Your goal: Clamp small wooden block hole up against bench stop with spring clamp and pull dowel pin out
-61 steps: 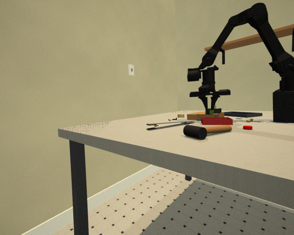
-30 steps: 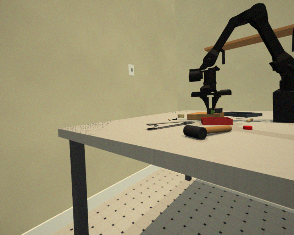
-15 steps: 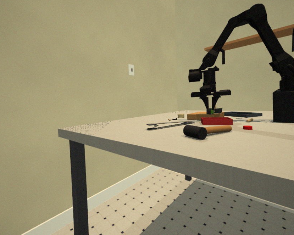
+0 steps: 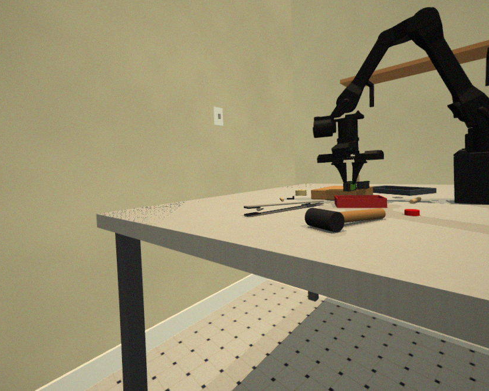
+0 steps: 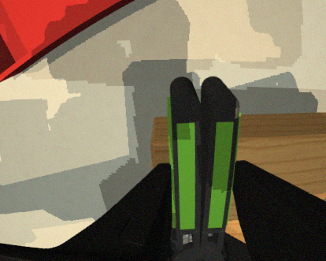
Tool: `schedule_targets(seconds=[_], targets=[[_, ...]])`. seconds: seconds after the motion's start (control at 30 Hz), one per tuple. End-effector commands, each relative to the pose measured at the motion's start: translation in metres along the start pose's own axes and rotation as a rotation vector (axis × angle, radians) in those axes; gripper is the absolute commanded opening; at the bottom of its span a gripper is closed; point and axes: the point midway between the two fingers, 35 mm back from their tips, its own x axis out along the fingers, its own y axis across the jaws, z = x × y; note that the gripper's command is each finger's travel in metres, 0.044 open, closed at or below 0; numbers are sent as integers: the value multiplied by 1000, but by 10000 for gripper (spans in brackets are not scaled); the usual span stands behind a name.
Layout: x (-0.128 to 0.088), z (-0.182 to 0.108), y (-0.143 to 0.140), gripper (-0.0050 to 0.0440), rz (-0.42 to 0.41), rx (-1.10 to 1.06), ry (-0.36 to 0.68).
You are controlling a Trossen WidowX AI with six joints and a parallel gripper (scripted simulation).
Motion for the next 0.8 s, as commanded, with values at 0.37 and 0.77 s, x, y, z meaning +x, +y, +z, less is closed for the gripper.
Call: schedule_targets(seconds=[0.37, 0.77], targets=[[0, 1, -3, 40, -8, -4, -3], [0, 1, -3, 140, -8, -4, -3]])
